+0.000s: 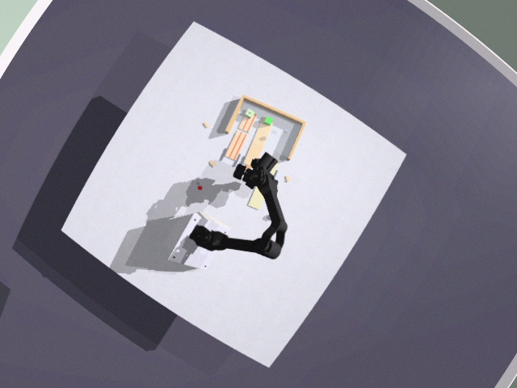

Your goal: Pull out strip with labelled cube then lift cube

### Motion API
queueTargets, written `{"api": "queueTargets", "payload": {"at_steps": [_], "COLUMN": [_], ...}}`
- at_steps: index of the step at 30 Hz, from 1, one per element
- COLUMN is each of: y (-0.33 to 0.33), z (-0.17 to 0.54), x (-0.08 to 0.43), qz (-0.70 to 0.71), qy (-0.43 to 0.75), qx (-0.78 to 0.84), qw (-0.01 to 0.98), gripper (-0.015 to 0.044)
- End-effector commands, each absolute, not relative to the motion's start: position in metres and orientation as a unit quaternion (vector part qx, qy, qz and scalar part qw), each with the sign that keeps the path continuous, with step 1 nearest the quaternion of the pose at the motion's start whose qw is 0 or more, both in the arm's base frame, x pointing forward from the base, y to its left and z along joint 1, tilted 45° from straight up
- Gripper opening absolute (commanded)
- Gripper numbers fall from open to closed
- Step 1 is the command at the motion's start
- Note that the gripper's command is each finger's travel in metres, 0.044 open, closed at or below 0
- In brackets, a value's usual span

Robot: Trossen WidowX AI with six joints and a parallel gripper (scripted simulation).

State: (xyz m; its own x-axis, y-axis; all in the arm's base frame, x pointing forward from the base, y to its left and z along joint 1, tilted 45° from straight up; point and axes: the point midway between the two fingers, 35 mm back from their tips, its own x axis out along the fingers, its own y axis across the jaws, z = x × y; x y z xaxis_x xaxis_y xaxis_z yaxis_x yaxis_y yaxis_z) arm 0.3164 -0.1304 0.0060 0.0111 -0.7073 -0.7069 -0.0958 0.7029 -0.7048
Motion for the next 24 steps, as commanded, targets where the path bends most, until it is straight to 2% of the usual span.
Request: {"api": "queueTargets", "payload": {"at_steps": [1, 24], "y": [-0.128, -0.101], "z": [0.002, 0.025], "x": [0.3, 0.29], "qz": [-0.24, -0.239], "qy": [0.663, 0.663], "qx": [-0.304, -0.304], "qw": [0.641, 0.641], "gripper": [0.0, 0.0]}}
